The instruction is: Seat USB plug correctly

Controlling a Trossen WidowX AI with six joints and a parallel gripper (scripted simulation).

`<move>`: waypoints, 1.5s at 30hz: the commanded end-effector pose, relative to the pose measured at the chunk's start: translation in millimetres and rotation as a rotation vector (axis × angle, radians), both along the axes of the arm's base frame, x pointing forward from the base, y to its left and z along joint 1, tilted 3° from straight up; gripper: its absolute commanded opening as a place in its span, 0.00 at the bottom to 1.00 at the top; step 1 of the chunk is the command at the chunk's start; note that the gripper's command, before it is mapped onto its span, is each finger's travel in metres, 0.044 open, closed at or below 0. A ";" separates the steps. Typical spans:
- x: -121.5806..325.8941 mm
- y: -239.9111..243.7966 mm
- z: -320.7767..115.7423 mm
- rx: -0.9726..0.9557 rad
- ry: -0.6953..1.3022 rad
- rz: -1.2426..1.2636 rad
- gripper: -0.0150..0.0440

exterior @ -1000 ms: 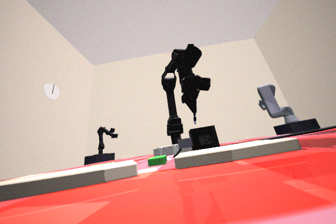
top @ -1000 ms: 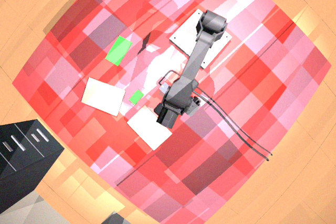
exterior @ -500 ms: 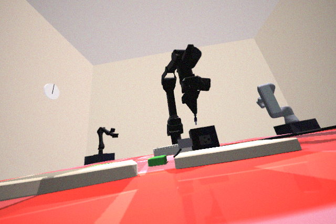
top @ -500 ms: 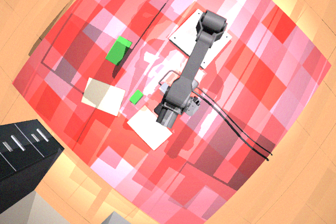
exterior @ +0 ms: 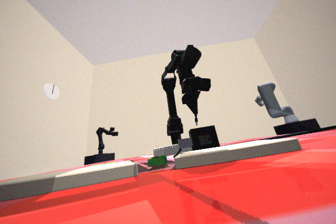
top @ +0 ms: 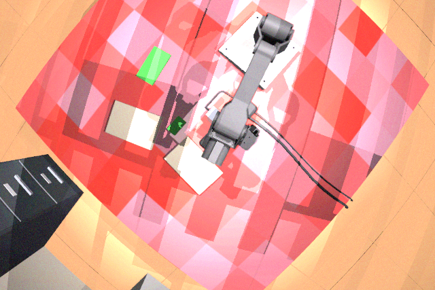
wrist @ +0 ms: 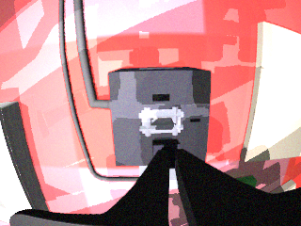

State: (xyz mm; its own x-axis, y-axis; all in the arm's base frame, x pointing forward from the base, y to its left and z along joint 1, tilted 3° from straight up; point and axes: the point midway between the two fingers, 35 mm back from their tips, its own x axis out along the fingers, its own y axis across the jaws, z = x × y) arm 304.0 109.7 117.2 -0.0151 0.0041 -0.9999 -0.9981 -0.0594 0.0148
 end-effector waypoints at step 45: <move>-0.6 3.9 -4.0 0.052 -0.002 0.003 0.25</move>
